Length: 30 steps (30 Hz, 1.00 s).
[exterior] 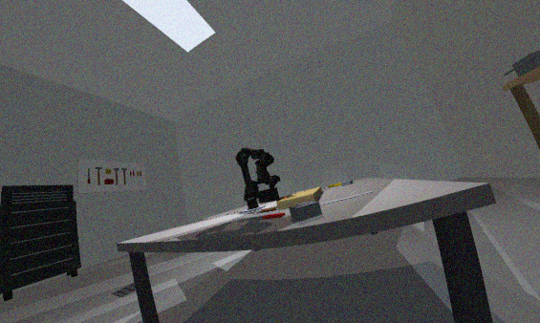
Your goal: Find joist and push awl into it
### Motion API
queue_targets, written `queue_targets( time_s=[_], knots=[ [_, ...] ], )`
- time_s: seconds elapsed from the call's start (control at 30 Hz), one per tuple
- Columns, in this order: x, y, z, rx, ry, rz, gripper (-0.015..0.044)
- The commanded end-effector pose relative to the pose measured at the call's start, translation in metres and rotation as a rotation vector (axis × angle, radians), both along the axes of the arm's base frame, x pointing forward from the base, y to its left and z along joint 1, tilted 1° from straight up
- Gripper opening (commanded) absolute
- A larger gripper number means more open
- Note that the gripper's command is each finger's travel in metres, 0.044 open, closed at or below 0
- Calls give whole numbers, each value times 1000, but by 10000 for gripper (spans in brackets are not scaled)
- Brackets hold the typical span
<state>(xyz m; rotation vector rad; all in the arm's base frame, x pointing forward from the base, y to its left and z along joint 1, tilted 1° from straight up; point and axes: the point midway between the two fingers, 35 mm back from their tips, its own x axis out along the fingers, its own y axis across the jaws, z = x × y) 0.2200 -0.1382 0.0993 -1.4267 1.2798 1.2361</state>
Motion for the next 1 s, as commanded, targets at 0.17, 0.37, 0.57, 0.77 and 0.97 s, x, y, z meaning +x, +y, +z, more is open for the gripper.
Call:
queue_targets(
  time_s=[0.17,0.37,0.57,0.77,0.97],
  knots=[
    [0,0,3,-63,-18,-3,0],
    [0,1,2,-109,-21,-3,0],
    [0,3,1,-156,-27,-2,0],
    [0,4,1,-204,-35,-2,0],
    [0,5,1,-235,-41,-2,0]
  ],
)
